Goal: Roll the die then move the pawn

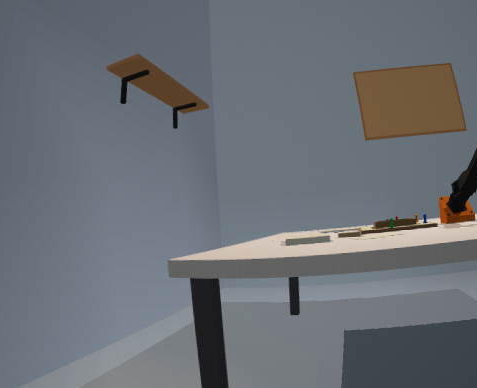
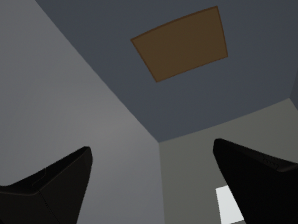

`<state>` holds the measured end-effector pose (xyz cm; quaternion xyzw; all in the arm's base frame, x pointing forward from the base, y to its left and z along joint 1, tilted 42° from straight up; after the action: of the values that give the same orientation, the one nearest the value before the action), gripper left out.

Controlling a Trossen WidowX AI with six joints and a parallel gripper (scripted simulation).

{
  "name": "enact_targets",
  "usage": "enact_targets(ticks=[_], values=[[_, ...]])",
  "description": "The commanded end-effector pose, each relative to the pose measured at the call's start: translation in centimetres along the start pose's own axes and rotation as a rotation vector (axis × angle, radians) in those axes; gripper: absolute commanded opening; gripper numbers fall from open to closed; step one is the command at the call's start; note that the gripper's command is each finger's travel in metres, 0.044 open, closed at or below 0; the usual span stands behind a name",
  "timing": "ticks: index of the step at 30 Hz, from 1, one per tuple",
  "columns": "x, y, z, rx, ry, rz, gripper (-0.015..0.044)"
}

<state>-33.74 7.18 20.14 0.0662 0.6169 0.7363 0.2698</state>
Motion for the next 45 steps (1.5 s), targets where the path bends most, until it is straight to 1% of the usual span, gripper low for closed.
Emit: enact_targets(ticks=[1, 5, 12, 24, 33, 40, 45], values=[[0.0, 0.0, 0.0, 0.000, -0.001, 0.001, 0.0374], [0.5, -0.2, 0.9, -0.001, -0.034, 0.026, 0.0275], [1.9, -1.3, 4.5, -0.011, -0.149, 0.088, 0.0275], [1.8, 0.1, 12.8, -0.154, -0.441, 0.443, 0.0275], [0.1, 1.2, 19.7, -0.358, -0.673, 0.703, 0.0275], [-2.3, 2.1, 24.8, -0.571, -0.833, 0.873, 0.0275], [-4.1, 2.6, 27.8, -0.723, -0.918, 0.959, 0.0275]])
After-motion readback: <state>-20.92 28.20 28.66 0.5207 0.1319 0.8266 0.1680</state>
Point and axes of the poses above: the point midway between the two fingers, 35 mm back from their tips, its own z axis back along the fingers, its own x axis across the jaws, y = z × x, the point moved 8 cm from there along z, back along the fingers, and after that the axes turned 3 degrees about z, right-handed, at the moved point
